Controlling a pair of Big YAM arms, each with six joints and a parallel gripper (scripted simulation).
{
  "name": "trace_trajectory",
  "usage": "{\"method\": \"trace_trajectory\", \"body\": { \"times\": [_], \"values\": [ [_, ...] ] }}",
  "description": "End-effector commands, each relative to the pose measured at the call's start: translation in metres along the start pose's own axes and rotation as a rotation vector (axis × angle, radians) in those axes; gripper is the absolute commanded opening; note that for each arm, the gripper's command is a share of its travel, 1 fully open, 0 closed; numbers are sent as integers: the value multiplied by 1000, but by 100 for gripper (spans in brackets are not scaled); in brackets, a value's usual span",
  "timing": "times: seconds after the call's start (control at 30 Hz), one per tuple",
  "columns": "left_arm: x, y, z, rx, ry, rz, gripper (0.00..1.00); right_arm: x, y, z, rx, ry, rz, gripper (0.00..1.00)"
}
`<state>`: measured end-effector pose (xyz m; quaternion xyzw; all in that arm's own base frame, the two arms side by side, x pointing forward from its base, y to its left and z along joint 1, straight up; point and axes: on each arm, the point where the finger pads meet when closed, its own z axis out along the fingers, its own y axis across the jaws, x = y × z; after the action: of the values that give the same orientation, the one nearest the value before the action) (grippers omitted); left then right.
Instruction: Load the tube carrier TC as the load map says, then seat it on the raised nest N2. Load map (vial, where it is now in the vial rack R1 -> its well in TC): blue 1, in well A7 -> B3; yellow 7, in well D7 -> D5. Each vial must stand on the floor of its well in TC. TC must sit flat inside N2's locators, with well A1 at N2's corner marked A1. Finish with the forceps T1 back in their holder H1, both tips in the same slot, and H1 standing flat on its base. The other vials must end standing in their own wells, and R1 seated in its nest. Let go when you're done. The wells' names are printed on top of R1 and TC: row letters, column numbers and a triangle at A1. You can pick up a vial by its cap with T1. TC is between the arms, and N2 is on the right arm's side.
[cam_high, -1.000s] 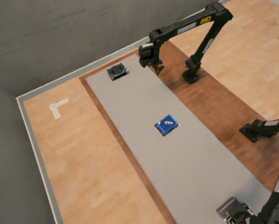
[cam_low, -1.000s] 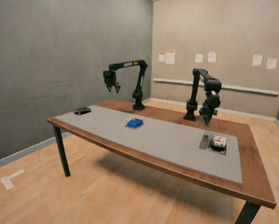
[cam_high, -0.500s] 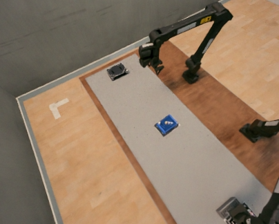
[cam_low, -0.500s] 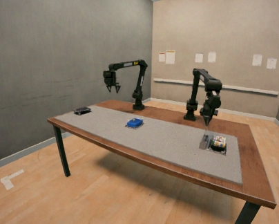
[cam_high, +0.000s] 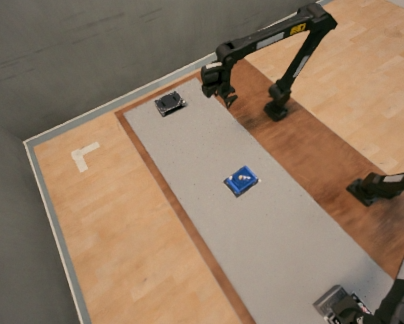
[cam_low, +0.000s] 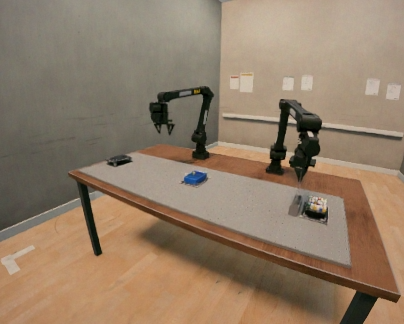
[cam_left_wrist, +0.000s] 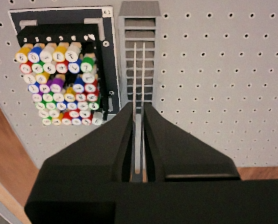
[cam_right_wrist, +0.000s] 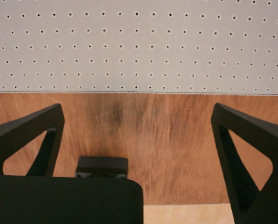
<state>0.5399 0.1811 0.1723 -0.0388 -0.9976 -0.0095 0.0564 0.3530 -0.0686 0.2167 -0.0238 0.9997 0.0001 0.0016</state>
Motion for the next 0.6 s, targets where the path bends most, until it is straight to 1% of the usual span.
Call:
{"method": "trace_trajectory", "body": {
  "times": [0.0,0.4,0.57],
  "values": [
    [-13,9,-18,-16,-34,2,7,-8,-1,-12,8,-32,13,100],
    [-13,9,-17,-16,-33,2,7,-8,-1,-12,8,-32,13,100],
    [-19,11,-14,-25,-55,0,7,-8,-1,-12,8,-32,13,100]
  ]
}}
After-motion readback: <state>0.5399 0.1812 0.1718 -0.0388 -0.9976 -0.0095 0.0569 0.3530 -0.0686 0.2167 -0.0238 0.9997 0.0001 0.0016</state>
